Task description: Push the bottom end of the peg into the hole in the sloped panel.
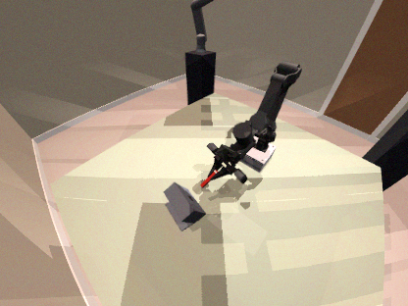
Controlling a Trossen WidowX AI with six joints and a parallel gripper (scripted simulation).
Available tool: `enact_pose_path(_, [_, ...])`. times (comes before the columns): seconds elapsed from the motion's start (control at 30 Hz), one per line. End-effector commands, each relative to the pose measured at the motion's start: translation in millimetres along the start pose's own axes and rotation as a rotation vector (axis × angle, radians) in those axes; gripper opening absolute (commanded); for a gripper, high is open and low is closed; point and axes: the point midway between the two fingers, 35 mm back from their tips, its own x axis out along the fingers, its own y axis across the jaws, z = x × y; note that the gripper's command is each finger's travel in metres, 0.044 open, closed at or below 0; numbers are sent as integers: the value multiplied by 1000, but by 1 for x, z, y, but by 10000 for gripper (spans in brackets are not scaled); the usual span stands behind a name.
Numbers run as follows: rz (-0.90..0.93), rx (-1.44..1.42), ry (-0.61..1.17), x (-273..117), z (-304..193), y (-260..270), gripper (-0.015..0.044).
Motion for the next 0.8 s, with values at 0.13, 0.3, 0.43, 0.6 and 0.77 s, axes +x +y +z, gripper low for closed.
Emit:
enact_pose_path(0.13, [5,10,-9,5,-1,1,0])
enact_pose_path(0.3, [6,16,-17,8,0,2,0])
enact_pose_path(0.43, [7,20,-25,11,0,2,0])
enact_pose_path(0.6, [9,25,-33,14,0,3,0])
enact_pose_path(0.77, [11,30,-42,16,1,4,0])
